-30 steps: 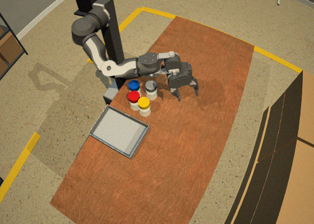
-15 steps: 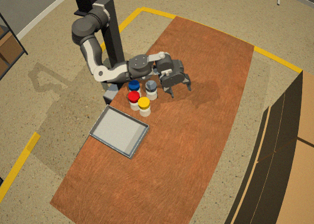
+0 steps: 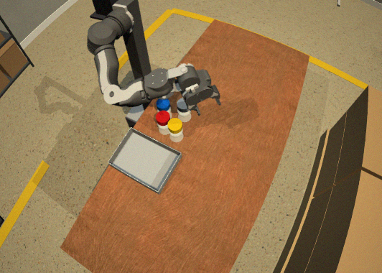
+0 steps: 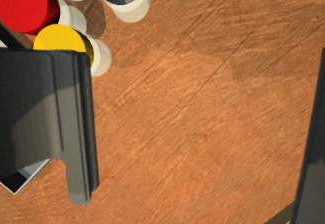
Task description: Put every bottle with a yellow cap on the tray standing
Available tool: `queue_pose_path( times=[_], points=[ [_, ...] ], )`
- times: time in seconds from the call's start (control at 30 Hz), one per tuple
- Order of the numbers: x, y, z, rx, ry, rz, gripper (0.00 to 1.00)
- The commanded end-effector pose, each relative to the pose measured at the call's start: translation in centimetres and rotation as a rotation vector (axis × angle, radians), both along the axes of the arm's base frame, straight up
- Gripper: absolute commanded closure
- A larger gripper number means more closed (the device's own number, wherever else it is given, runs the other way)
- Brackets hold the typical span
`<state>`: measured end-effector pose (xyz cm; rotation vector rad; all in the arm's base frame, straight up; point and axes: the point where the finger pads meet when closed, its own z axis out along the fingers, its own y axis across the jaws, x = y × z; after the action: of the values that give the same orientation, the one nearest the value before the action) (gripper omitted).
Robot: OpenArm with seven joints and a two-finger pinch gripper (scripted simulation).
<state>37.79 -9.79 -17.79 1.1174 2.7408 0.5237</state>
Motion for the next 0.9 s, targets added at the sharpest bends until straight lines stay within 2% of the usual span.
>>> queue_pose_path(
  times=[0.0, 0.27, 0.5, 0.83, 0.87],
  points=[
    [-0.9, -0.1, 0.2, 0.013, 0.017, 0.023, 0.58],
    [-5.9, -0.5, 1.0, 0.065, 0.089, 0.165, 0.58],
    [-5.9, -0.5, 1.0, 0.065, 0.089, 0.165, 0.58],
    [-13.1, -0.8, 2.1, 0.119, 0.185, 0.346, 0.58],
    [-13.1, -0.8, 2.1, 0.119, 0.185, 0.346, 0.58]
  ],
)
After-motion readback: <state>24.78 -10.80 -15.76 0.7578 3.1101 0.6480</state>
